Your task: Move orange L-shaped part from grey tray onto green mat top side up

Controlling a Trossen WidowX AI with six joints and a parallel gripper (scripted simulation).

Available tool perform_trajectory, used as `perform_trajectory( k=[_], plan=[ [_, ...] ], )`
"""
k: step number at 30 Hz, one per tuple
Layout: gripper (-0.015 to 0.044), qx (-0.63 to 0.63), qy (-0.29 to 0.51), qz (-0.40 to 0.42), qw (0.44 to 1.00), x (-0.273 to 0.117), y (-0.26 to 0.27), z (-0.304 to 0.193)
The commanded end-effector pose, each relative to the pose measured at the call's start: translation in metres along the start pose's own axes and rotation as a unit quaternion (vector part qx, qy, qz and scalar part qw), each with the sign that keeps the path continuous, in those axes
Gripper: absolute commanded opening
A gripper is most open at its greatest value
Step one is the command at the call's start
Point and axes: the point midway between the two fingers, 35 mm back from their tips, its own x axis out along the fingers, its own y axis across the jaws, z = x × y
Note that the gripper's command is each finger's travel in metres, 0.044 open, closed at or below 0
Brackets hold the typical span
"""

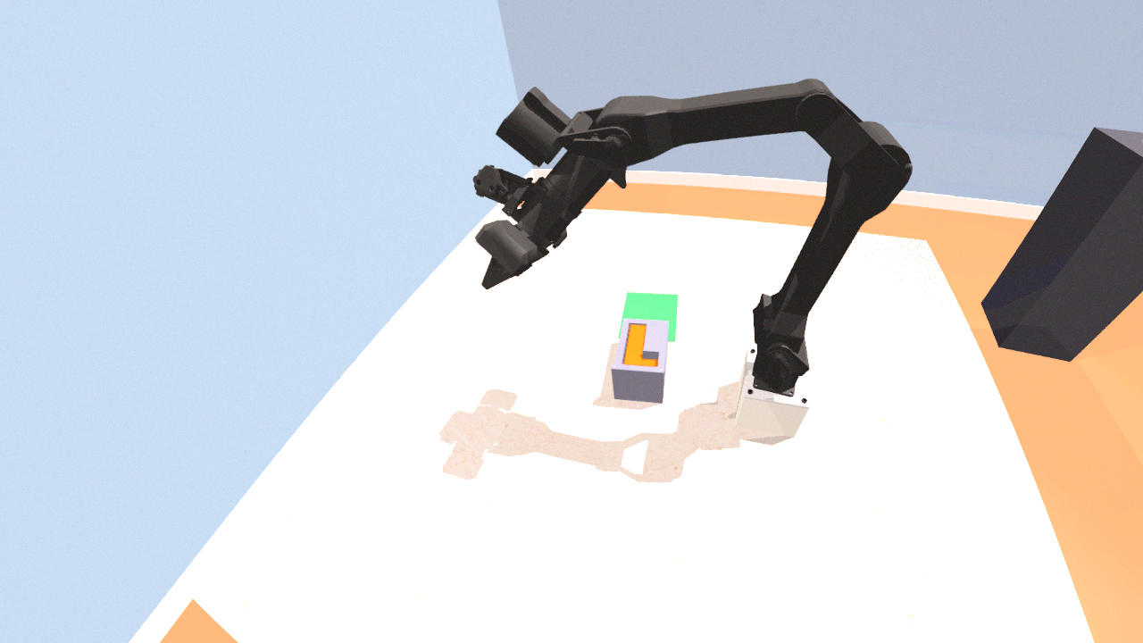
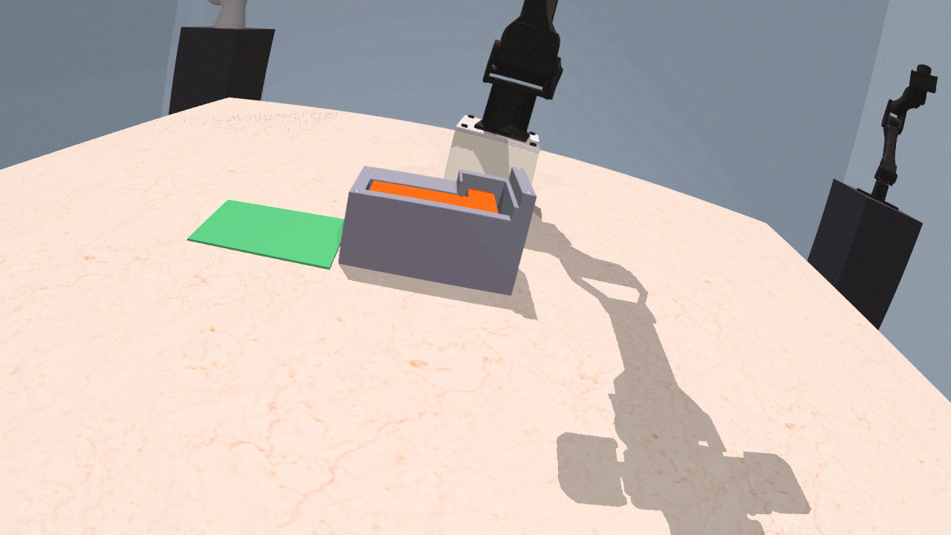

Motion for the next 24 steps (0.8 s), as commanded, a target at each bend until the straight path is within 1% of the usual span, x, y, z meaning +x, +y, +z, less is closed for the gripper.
perform_trajectory(
  k=[1, 4, 7, 9, 17, 20, 24],
  plan=[
    [0.018, -0.008, 0.113, -0.083, 0.99, 0.012, -0.043, -0.066],
    [0.018, -0.022, 0.215, -0.138, 0.967, 0.008, -0.071, -0.122],
    [0.018, -0.044, 0.328, -0.182, 0.926, -0.009, -0.096, -0.179],
    [0.018, -0.052, 0.365, -0.193, 0.909, -0.017, -0.103, -0.197],
    [0.018, -0.053, 0.37, -0.195, 0.907, -0.017, -0.104, -0.2],
    [0.018, -0.053, 0.37, -0.195, 0.907, -0.002, -0.113, -0.212],
    [0.018, -0.053, 0.37, -0.194, 0.907, 0.025, -0.129, -0.241]
  ],
)
